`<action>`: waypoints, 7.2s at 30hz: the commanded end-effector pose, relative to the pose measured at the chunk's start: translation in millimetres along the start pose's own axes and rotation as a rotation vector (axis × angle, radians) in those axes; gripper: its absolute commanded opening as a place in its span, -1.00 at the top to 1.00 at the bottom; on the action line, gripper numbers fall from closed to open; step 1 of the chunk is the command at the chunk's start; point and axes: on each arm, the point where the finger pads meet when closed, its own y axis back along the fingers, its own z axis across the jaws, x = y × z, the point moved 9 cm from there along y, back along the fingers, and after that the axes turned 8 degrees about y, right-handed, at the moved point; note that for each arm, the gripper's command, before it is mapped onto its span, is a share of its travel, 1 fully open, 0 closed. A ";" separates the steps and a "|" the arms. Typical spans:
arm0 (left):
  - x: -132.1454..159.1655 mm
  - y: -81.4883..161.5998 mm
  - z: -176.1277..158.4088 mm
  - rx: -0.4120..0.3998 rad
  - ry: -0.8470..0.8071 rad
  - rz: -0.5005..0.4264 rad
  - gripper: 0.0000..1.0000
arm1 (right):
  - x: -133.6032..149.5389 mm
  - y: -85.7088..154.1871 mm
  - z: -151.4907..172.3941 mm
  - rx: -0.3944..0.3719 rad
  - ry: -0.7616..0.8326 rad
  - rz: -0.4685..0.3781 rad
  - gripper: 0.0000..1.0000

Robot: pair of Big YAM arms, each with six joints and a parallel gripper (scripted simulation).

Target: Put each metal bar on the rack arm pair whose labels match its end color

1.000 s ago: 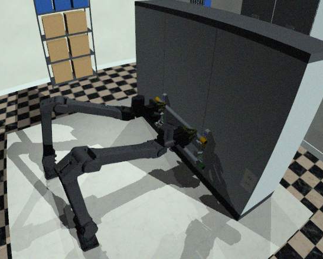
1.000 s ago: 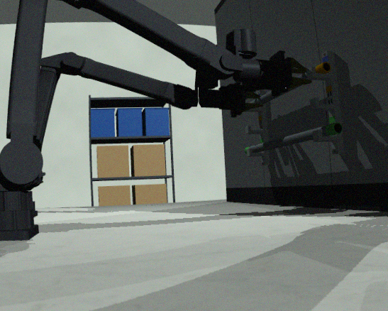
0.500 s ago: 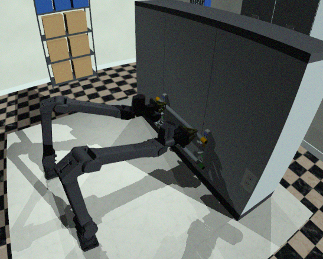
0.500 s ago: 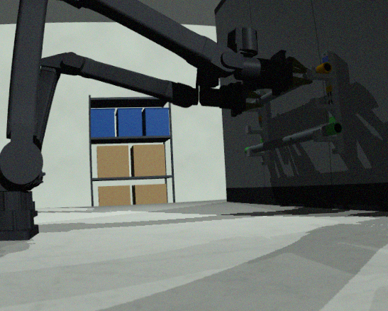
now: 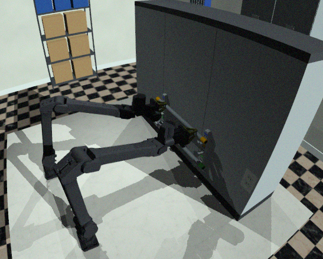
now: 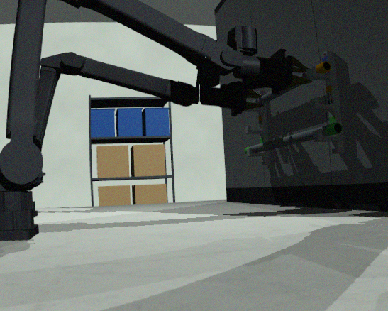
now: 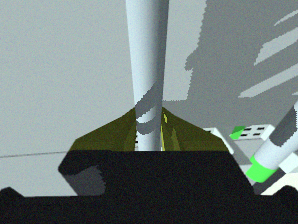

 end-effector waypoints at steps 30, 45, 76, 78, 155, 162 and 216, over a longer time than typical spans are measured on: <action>-8.2 11.2 81.5 -0.113 0.024 -0.013 1.00 | 15.2 9.1 -78.7 0.131 -0.027 0.023 1.00; -9.0 13.9 84.9 -0.113 0.024 -0.013 1.00 | 15.7 11.2 -82.2 0.131 -0.027 0.023 1.00; -11.6 38.5 109.7 -0.113 0.024 -0.013 1.00 | 19.8 33.2 -107.0 0.131 -0.027 0.023 1.00; -11.7 40.9 112.5 -0.113 0.024 -0.013 1.00 | 20.0 35.4 -109.6 0.131 -0.027 0.023 1.00; -8.9 74.7 63.8 -0.112 0.024 -0.014 1.00 | 18.1 71.8 -66.4 0.131 -0.026 0.024 1.00; -9.6 75.1 62.7 -0.112 0.024 -0.014 1.00 | 18.7 72.9 -64.3 0.131 -0.026 0.024 1.00; -8.3 119.7 61.2 -0.112 0.024 -0.015 1.00 | 16.8 118.4 -57.0 0.131 -0.026 0.024 1.00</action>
